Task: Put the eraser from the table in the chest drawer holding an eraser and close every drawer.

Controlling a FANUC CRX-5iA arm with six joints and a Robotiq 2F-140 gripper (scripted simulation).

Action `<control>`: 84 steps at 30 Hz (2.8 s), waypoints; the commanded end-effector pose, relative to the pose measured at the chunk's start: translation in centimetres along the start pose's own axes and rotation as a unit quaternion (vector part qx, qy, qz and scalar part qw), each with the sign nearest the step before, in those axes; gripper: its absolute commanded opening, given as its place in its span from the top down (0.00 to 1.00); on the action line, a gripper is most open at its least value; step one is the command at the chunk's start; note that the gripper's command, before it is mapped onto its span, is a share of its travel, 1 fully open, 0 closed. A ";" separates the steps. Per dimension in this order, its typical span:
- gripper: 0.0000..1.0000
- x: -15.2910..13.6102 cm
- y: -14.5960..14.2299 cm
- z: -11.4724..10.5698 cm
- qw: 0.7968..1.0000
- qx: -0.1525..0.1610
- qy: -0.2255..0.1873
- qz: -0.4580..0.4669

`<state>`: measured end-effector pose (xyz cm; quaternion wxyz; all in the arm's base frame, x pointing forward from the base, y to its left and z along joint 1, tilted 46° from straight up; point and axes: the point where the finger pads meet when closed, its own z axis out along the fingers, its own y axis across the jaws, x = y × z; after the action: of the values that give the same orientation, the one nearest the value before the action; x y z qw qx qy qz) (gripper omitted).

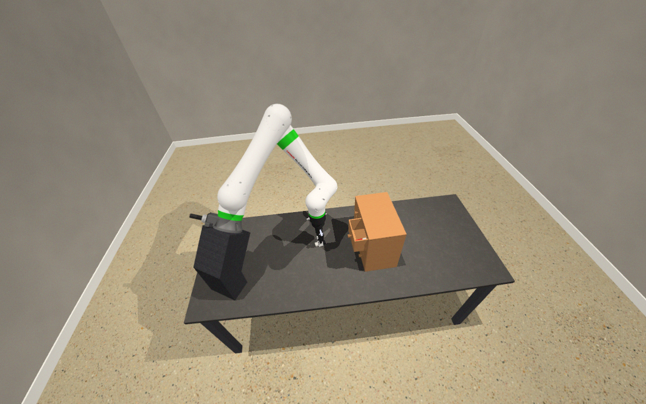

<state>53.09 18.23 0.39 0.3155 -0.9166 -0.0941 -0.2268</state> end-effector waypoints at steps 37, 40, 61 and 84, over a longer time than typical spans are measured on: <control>0.89 0.0 0.2 -10.0 1.000 0.000 0.000 0.028; 0.89 0.1 0.6 -10.0 0.997 -0.001 0.000 0.075; 0.89 0.3 7.0 -9.9 0.836 -0.003 0.000 0.549; 0.89 -0.2 12.8 -10.1 0.440 -0.002 0.000 0.898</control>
<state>53.20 2.52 0.84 0.3592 -0.5763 0.7201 0.1421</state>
